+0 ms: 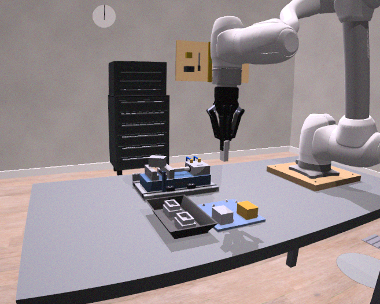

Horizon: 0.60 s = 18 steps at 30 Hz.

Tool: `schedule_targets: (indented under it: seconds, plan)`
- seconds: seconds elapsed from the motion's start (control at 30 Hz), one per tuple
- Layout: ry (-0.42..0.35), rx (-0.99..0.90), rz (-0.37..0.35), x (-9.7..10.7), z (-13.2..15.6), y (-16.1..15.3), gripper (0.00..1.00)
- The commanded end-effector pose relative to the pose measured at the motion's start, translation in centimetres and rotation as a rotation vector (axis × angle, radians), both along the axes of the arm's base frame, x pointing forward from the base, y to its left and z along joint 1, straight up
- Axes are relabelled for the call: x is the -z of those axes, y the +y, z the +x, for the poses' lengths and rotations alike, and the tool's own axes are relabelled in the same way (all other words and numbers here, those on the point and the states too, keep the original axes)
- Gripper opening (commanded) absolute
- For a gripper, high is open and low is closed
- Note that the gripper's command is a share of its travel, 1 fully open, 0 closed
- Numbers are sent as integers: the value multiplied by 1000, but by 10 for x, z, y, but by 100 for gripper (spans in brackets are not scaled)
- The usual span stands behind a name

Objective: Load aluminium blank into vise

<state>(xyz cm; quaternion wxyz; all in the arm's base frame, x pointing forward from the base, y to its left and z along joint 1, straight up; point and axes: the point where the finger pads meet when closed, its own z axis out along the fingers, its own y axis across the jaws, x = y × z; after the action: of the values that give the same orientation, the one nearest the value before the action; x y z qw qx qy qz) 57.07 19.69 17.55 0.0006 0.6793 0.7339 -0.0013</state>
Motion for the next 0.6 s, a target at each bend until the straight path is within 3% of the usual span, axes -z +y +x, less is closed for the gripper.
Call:
schedule_targets:
  seconds: [0.0, 0.57]
  plan:
    - [0, 0, 0, 4, 0, 0, 0]
    - [0, 0, 0, 35, 0, 0, 0]
